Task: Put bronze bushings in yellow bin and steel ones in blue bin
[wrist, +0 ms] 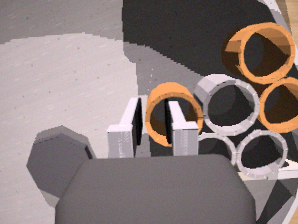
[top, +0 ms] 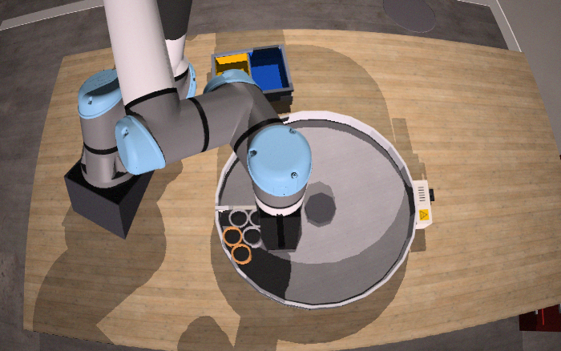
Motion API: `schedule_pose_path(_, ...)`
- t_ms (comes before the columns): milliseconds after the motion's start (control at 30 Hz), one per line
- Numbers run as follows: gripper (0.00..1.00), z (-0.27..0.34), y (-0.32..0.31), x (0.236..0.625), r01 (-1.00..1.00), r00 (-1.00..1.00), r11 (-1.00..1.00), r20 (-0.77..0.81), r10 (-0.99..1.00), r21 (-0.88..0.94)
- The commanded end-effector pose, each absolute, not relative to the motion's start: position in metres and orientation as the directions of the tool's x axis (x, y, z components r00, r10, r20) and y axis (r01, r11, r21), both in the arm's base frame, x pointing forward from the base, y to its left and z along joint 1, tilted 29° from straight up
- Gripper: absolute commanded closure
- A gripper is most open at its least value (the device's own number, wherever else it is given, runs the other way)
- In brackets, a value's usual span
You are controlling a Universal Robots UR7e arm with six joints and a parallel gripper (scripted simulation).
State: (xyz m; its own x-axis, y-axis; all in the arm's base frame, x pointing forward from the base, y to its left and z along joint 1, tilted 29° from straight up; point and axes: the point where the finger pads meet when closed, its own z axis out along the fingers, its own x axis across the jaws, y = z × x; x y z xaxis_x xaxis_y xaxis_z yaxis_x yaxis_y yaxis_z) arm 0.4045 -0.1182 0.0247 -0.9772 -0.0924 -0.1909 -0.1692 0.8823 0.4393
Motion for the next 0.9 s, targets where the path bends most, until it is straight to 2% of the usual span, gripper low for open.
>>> schedule_pose_path(0,0.55,0.0236,-0.1171,0.4041,-0.169,-0.977,0.881,-0.190,-0.092,0.441)
schedule_pose_path(233,0.55,0.0227,-0.1161,0.4038,-0.168,-0.978,0.880,-0.189,-0.092,0.443)
schedule_pose_path(267,1.00,0.0250,-0.1187,0.4048,-0.169,-0.977,0.883,-0.192,-0.092,0.438)
schedule_pose_path(867,1.00,0.0252,-0.1184,0.4054,-0.170,-0.977,0.883,-0.194,-0.092,0.438)
